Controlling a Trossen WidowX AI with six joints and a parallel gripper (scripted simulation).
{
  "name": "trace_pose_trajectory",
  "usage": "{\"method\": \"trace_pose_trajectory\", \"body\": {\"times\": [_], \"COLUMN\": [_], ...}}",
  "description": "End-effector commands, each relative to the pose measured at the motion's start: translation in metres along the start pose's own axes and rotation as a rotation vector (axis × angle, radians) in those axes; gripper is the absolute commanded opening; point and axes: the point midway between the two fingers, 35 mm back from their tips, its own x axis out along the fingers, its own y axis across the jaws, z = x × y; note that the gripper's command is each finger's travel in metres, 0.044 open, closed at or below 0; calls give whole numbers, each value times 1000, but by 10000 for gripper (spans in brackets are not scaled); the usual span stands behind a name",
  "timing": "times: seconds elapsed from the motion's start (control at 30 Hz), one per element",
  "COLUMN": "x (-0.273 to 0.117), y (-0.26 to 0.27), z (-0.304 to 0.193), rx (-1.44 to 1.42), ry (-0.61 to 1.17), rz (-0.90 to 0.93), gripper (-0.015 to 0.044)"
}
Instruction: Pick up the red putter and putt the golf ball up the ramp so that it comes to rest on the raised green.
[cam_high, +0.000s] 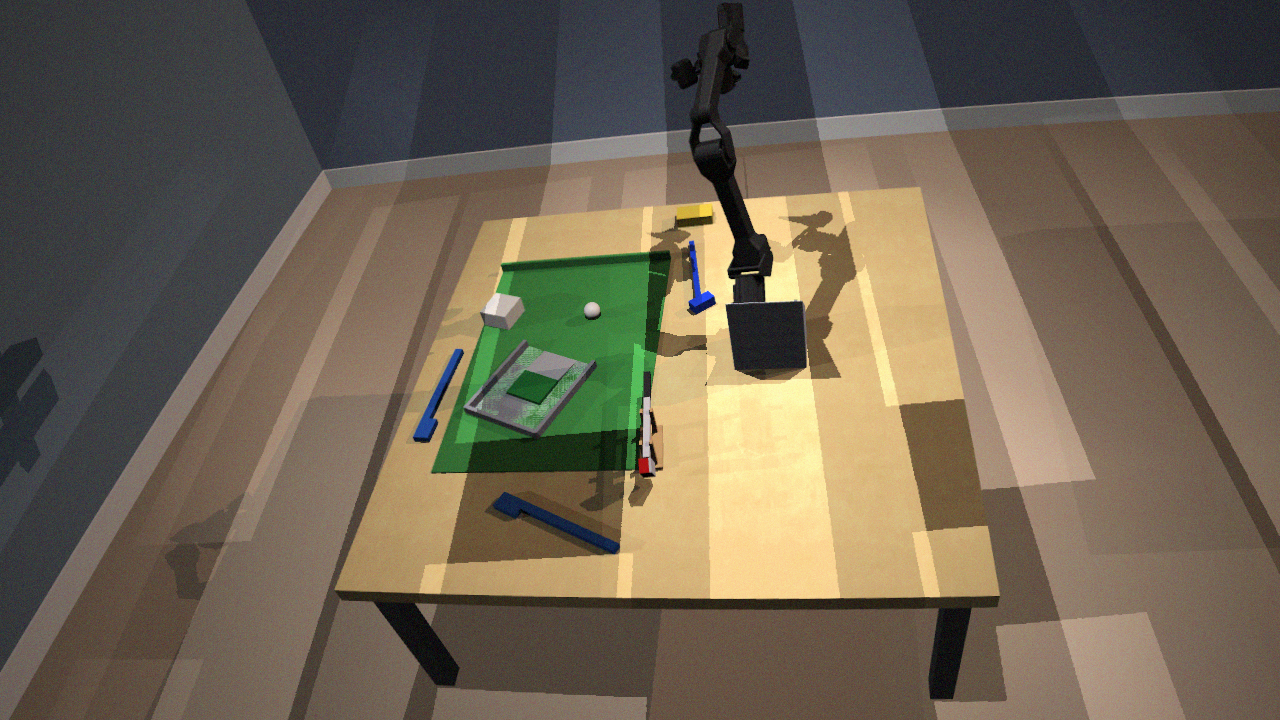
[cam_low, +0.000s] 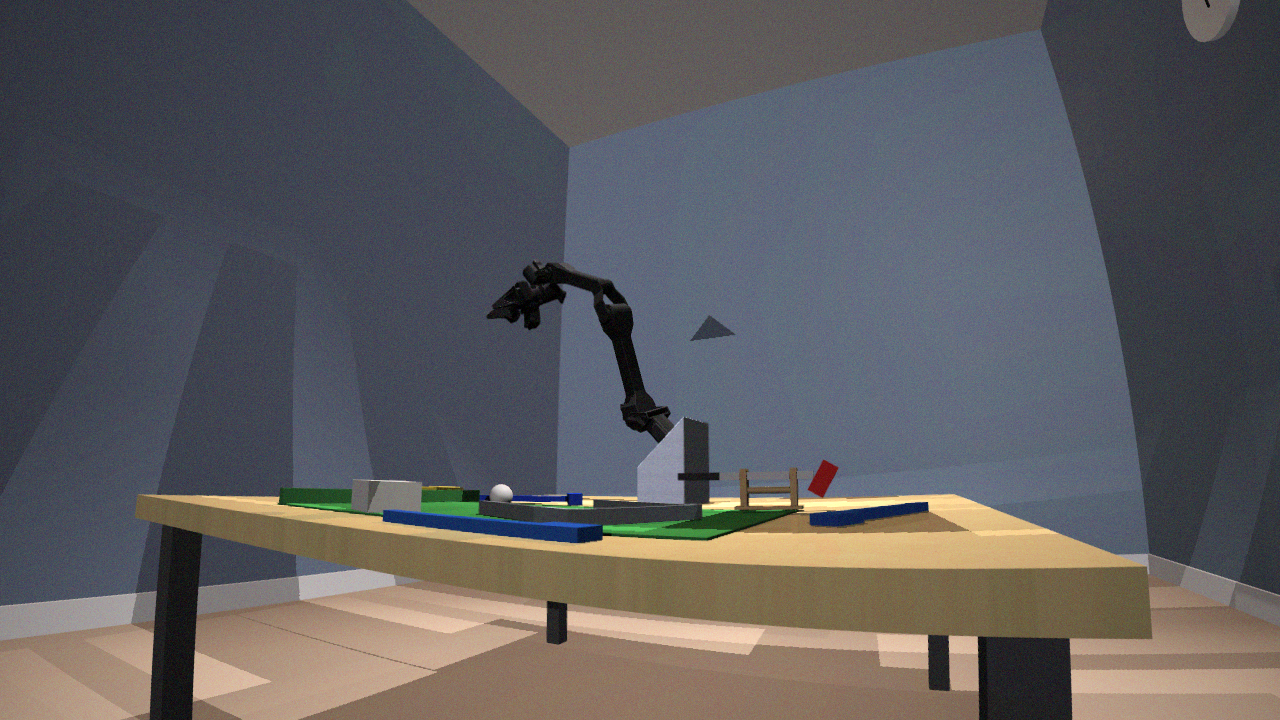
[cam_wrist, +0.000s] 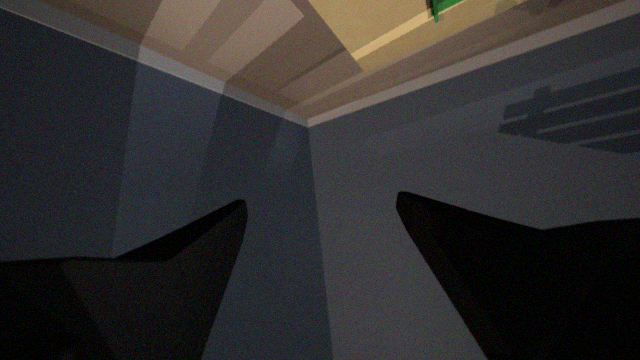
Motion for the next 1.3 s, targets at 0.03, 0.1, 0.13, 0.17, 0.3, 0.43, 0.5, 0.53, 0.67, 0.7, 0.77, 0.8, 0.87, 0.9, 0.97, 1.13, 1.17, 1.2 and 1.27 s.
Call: {"method": "trace_pose_trajectory", "body": {"times": [0.03, 0.1, 0.13, 0.17, 0.3, 0.43, 0.5, 0.53, 0.67, 0.7, 0.77, 0.8, 0.87, 0.9, 0.97, 1.13, 1.17, 1.2, 1.27], "x": [2, 10, 15, 21, 52, 79, 95, 103, 137, 148, 169, 178, 197, 205, 219, 241, 243, 244, 244], "y": [5, 18, 24, 29, 41, 37, 33, 30, 13, 5, -15, -26, -51, -64, -94, -174, -187, -197, -214], "z": [4, 17, 24, 32, 63, 91, 104, 110, 136, 144, 160, 167, 182, 189, 203, 228, 232, 235, 241], "rx": [-17, -66, -94, -122, -241, -269, -330, -362, -501, -549, -647, -698, -803, -858, -970, -1202, -1239, -1268, -1327], "ry": [1, 4, 5, 6, 8, -23, -24, -23, -14, -8, 8, 19, 45, 62, 102, 213, 233, 249, 284], "rz": [-11, -43, -62, -82, -170, -248, -292, -315, -420, -456, -530, -569, -648, -689, -772, -949, -975, -996, -1035], "gripper": [440, 440, 440, 440, 440, 440, 440, 440, 440, 440, 440, 440, 440, 440, 440, 440, 440, 440, 440]}}
